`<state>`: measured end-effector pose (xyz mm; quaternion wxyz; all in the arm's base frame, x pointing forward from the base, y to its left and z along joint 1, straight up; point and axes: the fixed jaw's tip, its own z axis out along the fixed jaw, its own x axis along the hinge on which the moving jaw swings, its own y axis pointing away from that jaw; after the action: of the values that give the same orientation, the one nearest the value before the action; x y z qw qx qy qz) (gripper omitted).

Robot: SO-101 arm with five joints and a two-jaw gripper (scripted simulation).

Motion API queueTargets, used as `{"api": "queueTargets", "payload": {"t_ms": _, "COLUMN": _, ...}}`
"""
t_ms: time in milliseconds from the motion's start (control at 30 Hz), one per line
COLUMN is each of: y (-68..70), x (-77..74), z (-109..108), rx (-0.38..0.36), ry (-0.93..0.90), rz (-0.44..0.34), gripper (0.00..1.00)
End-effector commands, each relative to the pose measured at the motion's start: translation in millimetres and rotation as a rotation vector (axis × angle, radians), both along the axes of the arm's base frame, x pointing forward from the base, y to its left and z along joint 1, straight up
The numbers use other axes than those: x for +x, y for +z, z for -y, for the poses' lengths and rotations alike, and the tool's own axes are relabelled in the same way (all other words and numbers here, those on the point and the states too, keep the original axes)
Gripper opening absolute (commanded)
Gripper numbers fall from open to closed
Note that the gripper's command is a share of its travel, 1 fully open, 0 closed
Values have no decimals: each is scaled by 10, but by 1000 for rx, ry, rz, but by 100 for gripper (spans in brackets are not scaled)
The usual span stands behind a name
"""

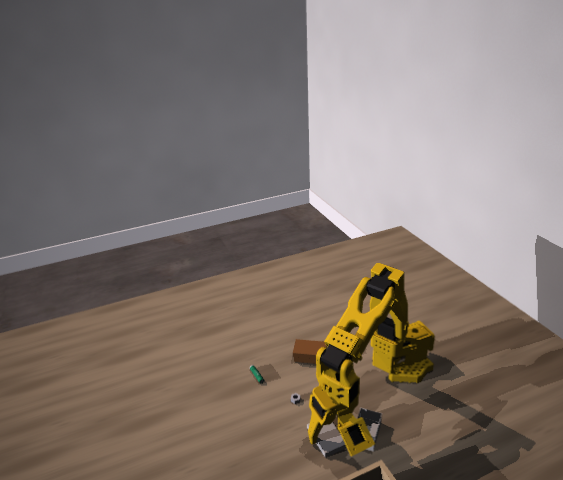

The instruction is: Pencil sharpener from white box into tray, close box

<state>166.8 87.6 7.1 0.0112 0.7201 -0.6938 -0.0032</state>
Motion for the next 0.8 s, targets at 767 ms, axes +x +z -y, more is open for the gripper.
{"api": "queueTargets", "payload": {"t_ms": 767, "y": 25, "x": 34, "z": 2, "rx": 12, "ry": -16, "rz": 20, "gripper": 23}}
